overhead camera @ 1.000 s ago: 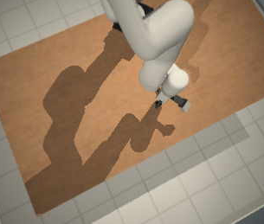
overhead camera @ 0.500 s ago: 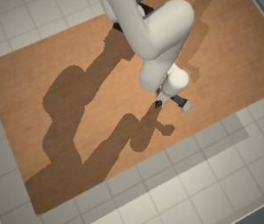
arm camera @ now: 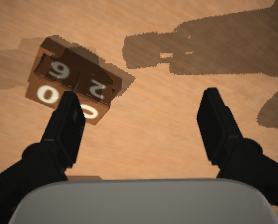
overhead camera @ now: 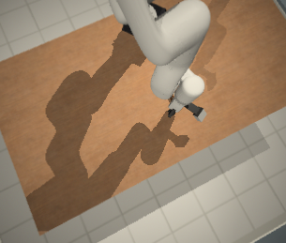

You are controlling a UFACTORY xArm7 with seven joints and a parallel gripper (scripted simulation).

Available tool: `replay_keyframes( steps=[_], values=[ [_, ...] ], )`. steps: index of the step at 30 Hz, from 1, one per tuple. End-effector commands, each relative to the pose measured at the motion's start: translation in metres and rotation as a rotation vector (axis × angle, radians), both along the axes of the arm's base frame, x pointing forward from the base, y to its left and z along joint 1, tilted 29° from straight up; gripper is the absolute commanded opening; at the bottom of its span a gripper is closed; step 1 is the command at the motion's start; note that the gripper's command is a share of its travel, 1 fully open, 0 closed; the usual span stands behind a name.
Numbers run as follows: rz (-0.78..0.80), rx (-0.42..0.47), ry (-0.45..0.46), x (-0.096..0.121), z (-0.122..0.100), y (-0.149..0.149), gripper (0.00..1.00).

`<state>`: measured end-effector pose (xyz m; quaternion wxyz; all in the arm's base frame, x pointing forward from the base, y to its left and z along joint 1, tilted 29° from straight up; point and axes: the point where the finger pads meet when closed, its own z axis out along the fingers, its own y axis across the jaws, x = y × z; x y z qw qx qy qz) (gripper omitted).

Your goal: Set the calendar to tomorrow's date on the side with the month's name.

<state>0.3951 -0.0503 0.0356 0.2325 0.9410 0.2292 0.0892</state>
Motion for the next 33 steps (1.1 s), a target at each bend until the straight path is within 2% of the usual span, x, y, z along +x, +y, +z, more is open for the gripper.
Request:
replay_keyframes(
  steps=[1,33],
  values=[
    [0.001,0.001,-0.002,0.0008,0.0004,0.0006,1.0],
    [-0.011,0.004,-0.007,0.0005,0.0004,0.0005,1.0]
  ],
)
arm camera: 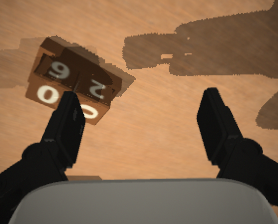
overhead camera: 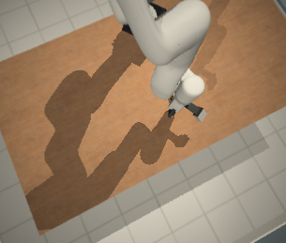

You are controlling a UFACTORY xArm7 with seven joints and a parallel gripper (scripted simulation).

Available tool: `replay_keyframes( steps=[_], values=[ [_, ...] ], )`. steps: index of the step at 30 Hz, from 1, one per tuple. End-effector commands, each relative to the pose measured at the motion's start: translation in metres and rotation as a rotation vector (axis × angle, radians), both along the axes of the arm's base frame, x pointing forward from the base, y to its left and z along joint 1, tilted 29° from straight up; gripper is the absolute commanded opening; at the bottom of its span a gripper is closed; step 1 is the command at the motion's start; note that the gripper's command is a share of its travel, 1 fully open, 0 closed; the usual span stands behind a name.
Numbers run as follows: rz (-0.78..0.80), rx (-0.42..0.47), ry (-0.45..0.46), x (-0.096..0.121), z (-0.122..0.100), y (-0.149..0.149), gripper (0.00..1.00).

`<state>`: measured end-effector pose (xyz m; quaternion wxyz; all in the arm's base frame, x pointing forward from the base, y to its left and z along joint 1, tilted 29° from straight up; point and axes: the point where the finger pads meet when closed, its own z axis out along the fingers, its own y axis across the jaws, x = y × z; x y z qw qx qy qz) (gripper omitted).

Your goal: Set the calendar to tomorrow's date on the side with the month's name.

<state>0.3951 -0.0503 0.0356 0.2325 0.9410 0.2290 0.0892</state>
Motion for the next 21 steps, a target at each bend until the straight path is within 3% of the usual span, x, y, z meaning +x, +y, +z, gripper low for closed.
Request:
replay_keyframes(
  steps=[1,6,15,21],
  values=[
    [-0.035,0.012,-0.018,0.0,0.0,0.0,1.0],
    [-0.204,0.065,-0.094,-0.003,-0.001,0.0,1.0],
    [-0.24,0.076,-0.111,-0.017,-0.004,-0.002,1.0],
    [-0.43,0.136,-0.197,-0.021,-0.005,-0.003,1.0]
  ],
)
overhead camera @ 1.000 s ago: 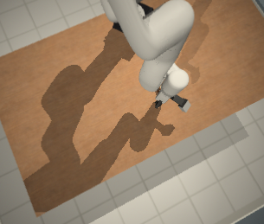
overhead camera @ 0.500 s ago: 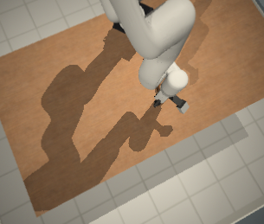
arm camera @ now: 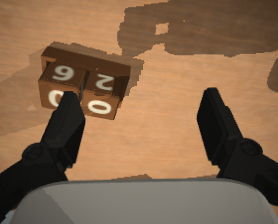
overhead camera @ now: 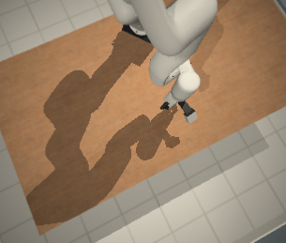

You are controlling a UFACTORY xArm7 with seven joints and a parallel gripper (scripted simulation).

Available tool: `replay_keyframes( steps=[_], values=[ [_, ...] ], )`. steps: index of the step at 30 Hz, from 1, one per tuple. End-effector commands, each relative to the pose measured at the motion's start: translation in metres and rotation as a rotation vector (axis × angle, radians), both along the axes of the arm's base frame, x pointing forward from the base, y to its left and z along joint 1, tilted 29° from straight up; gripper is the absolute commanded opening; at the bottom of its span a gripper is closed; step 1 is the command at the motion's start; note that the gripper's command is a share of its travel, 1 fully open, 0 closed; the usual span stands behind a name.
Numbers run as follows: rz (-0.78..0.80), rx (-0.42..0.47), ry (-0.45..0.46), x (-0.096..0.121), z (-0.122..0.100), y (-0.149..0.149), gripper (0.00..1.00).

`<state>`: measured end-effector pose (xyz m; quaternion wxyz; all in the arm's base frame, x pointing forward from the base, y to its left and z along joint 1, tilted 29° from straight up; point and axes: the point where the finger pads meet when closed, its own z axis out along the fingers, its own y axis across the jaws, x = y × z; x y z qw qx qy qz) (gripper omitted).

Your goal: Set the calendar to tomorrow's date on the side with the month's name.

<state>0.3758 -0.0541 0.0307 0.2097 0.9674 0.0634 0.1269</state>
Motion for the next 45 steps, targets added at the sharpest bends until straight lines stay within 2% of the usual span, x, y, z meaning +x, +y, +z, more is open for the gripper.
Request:
replay_keyframes(
  steps=[1,3,9,13,16,19,25,31,35,41,45],
  values=[
    [-0.136,0.035,-0.066,-0.002,0.0,0.001,1.0],
    [-0.154,0.041,-0.074,-0.013,-0.003,-0.001,1.0],
    [-0.167,0.045,-0.08,-0.016,-0.004,-0.002,1.0],
    [-0.321,0.093,-0.148,-0.019,-0.004,-0.002,1.0],
    [-0.371,0.109,-0.17,-0.02,-0.005,-0.002,1.0],
    [-0.384,0.113,-0.177,-0.034,-0.008,-0.005,1.0],
    [-0.411,0.121,-0.188,-0.035,-0.008,-0.005,1.0],
    [-0.601,0.181,-0.273,-0.038,-0.009,-0.005,1.0],
    [-0.614,0.185,-0.279,-0.051,-0.012,-0.007,1.0],
    [-0.62,0.187,-0.282,-0.052,-0.012,-0.008,1.0],
    [-0.716,0.217,-0.325,-0.054,-0.013,-0.008,1.0]
  ],
)
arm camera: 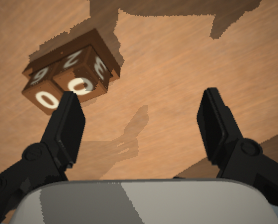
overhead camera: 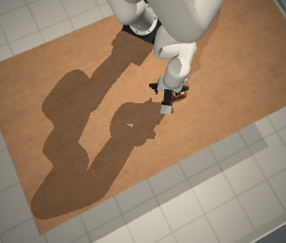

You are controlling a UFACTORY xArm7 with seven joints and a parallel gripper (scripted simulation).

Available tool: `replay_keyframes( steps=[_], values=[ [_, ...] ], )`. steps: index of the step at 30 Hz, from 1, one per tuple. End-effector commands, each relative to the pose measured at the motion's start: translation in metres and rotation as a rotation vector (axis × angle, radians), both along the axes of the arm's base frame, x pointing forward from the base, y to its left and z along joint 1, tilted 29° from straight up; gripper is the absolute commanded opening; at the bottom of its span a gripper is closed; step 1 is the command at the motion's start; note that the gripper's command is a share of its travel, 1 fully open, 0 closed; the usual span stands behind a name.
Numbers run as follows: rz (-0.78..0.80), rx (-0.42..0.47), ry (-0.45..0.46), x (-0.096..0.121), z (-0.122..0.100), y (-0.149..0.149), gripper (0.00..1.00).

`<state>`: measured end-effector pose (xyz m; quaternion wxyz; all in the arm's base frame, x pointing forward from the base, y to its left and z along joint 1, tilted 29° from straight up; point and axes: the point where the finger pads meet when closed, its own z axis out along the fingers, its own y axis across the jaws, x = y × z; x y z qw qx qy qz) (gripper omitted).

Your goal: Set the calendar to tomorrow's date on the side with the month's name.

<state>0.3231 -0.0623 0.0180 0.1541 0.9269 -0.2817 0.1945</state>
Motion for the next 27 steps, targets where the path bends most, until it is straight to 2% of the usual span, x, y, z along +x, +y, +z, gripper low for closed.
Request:
replay_keyframes(
  steps=[1,4,8,14,22,27],
  values=[
    [-0.123,0.038,-0.058,-0.002,0.0,0.0,1.0],
    [-0.208,0.065,-0.097,-0.004,-0.001,0.0,1.0],
    [-0.21,0.065,-0.098,-0.016,-0.004,-0.002,1.0],
    [-0.212,0.066,-0.099,-0.017,-0.004,-0.002,1.0],
    [-0.44,0.137,-0.2,-0.029,-0.007,-0.006,1.0],
    [-0.44,0.137,-0.201,-0.035,-0.009,-0.005,1.0]
  ],
)
